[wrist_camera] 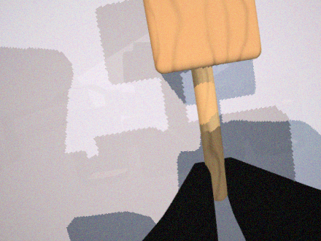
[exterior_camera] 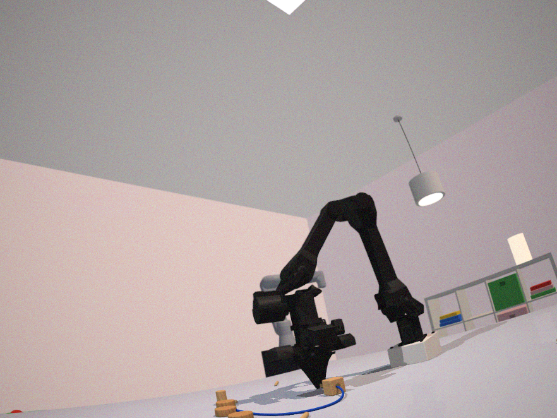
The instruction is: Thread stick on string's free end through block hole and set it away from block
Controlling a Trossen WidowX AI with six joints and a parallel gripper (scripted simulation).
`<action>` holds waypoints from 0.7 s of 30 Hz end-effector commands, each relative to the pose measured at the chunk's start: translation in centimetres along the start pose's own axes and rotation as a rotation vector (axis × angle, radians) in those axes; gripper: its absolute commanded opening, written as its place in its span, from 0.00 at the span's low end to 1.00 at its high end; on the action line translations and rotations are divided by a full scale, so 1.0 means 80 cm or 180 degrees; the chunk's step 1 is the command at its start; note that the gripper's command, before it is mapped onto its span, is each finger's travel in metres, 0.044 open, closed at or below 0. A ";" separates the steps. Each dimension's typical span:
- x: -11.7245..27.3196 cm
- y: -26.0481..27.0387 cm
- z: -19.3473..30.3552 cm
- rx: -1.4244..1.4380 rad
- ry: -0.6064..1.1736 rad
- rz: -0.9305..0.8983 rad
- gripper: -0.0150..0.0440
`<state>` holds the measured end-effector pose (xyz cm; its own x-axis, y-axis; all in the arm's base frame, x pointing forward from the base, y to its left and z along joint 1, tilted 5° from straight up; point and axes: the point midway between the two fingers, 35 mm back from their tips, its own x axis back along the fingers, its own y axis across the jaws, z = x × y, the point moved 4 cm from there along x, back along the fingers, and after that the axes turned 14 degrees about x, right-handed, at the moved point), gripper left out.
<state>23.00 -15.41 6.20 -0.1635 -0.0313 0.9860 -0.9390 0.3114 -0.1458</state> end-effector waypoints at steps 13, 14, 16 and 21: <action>0.002 0.007 0.028 -0.0043 0.0007 0.0019 0.25; 0.002 0.007 0.030 -0.0057 0.0008 0.0021 0.25; 0.003 0.008 0.034 -0.0085 0.0011 0.0024 0.25; 0.003 0.012 0.045 -0.0143 0.0015 0.0032 0.25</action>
<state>21.22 -18.19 6.16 -0.1697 -0.0190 0.9853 -0.9245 0.3494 -0.1525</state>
